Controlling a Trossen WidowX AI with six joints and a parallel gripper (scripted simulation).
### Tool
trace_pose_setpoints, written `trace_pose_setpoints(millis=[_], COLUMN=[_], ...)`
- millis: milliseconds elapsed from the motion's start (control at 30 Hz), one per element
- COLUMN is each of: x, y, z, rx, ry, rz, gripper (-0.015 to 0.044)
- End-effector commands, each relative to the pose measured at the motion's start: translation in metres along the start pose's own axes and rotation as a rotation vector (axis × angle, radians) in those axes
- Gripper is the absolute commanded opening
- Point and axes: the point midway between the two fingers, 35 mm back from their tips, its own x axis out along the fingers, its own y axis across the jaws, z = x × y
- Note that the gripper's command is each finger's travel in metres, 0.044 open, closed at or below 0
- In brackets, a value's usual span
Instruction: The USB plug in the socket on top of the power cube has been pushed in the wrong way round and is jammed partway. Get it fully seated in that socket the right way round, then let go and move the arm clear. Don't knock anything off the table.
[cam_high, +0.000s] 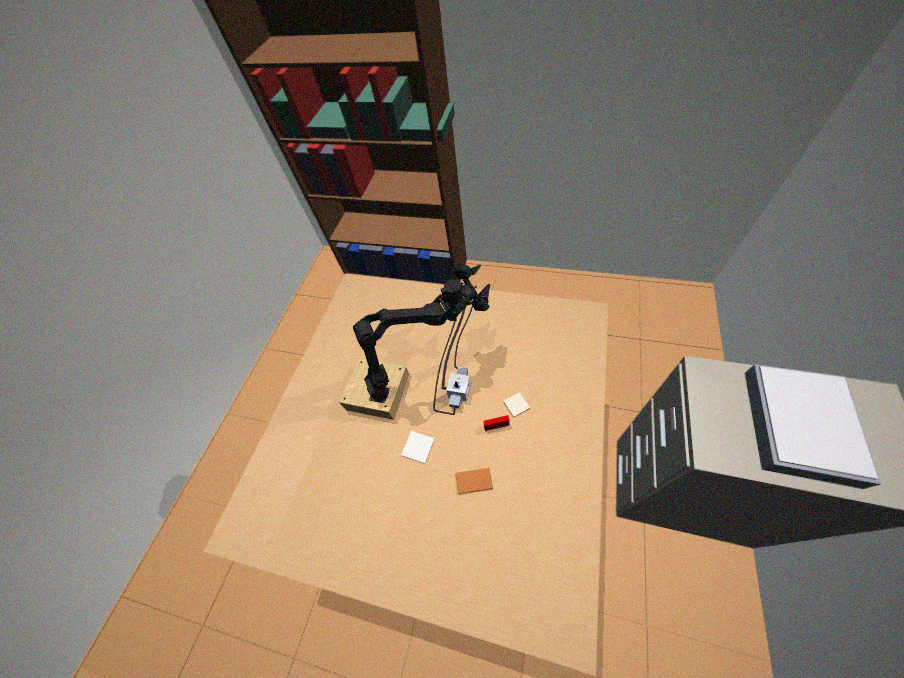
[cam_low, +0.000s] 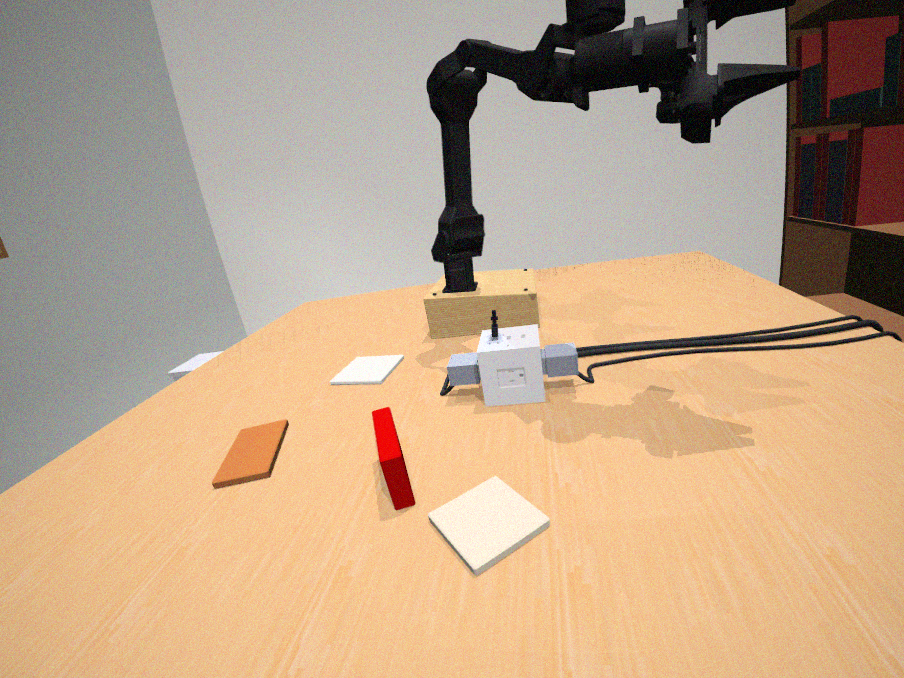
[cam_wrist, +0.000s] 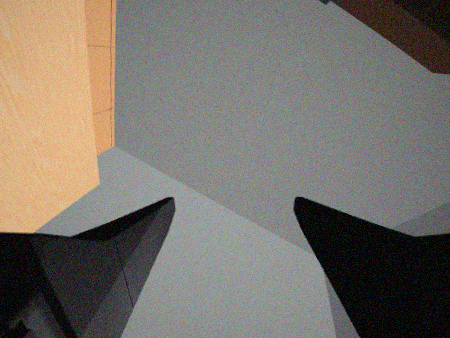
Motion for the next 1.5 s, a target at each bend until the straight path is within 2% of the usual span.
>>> trace_pose_setpoints(millis=[0, 67, 167, 367, 633, 867, 1467], x=[-0.001, -0.009, -0.039, -0.095, -0.181, -0.265, -0.275], y=[0.004, 0.036, 0.103, 0.168, 0.216, 0.225, 0.227], z=[-0.001, -0.007, -0.012, -0.005, 0.019, 0.044, 0.047], rx=[0.015, 0.138, 0.402, 0.691, 1.015, 1.255, 1.274], ry=[0.001, 0.018, 0.076, 0.17, 0.322, 0.472, 0.486], rz=[0.016, 0.147, 0.437, 0.778, 1.192, 1.552, 1.584], gripper=[0.0426, 0.044, 0.044, 0.044, 0.044, 0.044, 0.044])
